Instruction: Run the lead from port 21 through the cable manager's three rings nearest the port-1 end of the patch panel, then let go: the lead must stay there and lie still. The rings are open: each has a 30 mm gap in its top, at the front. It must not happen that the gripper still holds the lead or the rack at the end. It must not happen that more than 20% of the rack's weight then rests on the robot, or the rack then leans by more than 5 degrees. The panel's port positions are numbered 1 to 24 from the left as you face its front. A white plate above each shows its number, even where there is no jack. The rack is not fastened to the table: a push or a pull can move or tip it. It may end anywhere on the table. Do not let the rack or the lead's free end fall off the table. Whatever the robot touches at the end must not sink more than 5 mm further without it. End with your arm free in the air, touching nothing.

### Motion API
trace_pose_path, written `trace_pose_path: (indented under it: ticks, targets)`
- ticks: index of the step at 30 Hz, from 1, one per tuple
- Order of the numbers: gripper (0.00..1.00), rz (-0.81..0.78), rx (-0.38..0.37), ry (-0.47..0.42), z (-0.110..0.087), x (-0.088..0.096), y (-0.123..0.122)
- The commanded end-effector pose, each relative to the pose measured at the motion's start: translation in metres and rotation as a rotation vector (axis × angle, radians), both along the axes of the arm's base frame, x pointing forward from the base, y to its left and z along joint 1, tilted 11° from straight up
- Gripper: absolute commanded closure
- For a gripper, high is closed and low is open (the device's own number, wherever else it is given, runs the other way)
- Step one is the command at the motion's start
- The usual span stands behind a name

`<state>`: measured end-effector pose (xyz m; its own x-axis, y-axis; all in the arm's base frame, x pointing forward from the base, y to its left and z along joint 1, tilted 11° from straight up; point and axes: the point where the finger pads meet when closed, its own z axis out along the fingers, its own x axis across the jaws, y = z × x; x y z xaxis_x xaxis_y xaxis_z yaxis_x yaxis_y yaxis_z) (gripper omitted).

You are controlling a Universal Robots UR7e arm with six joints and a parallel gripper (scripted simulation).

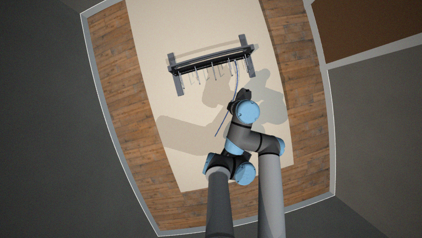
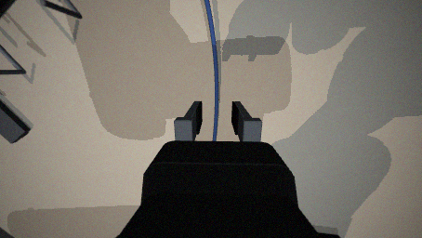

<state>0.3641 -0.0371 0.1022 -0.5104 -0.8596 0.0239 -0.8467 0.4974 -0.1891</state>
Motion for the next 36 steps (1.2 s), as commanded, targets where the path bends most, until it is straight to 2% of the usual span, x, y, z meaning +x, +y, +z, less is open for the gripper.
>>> trace_pose_path:
  ticks: [1, 10, 19, 36]
  targets:
    - [0.33, 0.000, 0.000, 0.000, -0.018, 0.003, -0.002]
    - [0.33, 0.000, 0.000, 0.000, -0.050, 0.007, -0.006]
    - [0.33, 0.000, 0.000, 0.000, -0.065, 0.010, -0.008]
    - [0.33, 0.000, 0.000, 0.000, -0.074, 0.011, -0.009]
